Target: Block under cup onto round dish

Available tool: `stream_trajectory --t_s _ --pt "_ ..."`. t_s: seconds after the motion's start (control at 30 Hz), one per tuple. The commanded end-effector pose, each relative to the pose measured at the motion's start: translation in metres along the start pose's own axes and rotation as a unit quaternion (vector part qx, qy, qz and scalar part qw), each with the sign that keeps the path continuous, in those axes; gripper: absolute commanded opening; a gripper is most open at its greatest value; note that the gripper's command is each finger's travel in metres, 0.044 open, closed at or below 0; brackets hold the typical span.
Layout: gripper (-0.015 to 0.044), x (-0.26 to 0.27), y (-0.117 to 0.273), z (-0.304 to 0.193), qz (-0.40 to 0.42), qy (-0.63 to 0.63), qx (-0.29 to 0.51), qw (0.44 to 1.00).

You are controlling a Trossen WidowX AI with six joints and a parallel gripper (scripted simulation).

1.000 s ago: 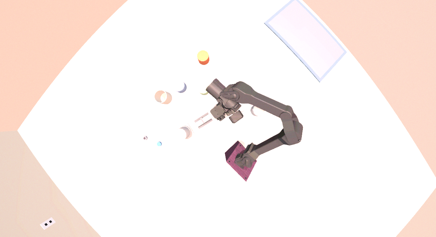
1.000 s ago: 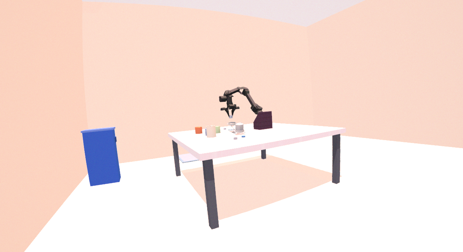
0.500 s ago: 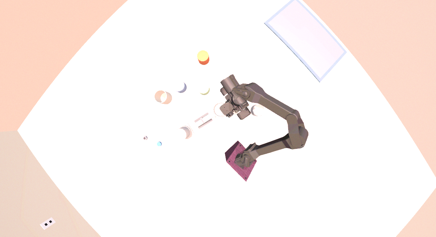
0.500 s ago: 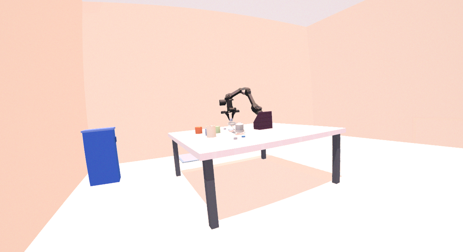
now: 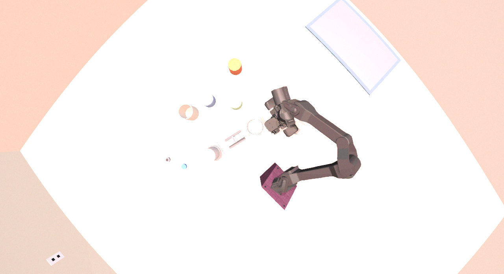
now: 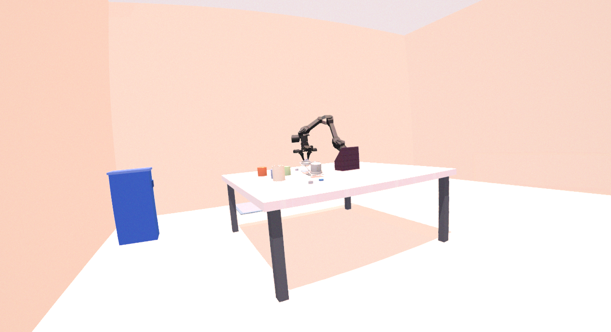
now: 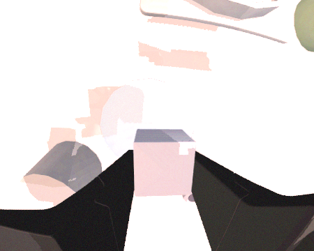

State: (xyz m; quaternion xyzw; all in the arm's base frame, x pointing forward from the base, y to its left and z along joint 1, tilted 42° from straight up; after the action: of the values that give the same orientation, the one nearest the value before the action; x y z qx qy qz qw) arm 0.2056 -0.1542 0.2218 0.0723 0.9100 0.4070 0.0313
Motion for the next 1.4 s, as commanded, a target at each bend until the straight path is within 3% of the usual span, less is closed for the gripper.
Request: stream_trajectory --t_s 0.0,0.43,1.2,1.37 --pt "0.0000 0.009 -0.005 -0.007 -0.002 0.000 0.005 1.000" --pt "0.0000 0.009 -0.046 -0.008 -0.001 0.001 0.006 1.000" --pt "0.0000 0.009 -0.067 -0.008 -0.001 0.001 0.006 1.000" --pt "0.0131 0.009 -0.059 -0.011 -0.006 -0.004 0.012 1.000"
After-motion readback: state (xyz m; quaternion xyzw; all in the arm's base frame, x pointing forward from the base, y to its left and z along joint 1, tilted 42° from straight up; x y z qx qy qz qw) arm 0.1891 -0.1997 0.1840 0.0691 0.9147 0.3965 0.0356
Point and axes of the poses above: the point midway between the two fingers, 35 mm back from their tips, its own y axis back along the fingers, its own x axis across the jaws, z = x × y, the point moved 10 cm from there along y, back along the fingers, and after that the axes turned 10 degrees about y, right-handed, at the moved point
